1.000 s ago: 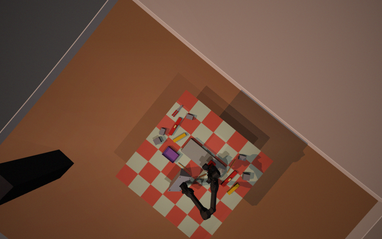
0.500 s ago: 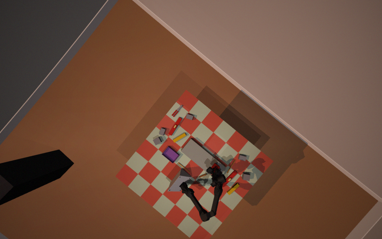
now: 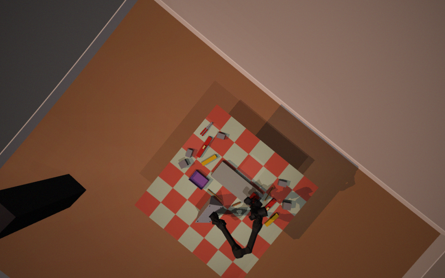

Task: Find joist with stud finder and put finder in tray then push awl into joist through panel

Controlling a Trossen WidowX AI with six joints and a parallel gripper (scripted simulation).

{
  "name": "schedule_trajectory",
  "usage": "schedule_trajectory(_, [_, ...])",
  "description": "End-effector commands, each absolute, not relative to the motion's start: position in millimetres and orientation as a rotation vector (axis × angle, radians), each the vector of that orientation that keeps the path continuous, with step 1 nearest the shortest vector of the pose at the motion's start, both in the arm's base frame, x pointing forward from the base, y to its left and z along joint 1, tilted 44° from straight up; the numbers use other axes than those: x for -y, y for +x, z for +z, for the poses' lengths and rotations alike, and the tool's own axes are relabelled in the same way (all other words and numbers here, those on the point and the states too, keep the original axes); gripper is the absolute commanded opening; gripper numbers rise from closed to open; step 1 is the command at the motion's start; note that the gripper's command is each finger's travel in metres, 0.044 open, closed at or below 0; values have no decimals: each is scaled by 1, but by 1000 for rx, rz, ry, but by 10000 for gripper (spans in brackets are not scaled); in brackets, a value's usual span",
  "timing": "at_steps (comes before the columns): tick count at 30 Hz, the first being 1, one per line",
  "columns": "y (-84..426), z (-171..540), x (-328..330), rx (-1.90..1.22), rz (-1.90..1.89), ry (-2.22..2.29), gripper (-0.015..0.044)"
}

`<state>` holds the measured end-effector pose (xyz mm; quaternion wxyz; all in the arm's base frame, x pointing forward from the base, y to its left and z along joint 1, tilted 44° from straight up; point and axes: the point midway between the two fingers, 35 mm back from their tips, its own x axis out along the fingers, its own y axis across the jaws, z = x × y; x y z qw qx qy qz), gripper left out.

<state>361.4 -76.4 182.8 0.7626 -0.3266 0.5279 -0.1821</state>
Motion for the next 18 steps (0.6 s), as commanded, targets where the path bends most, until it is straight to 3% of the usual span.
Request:
schedule_trajectory(1, [361, 183, 76, -1148, -396, -710, 0])
schedule_trajectory(18, [361, 206, 55, -1152, -396, -705, 0])
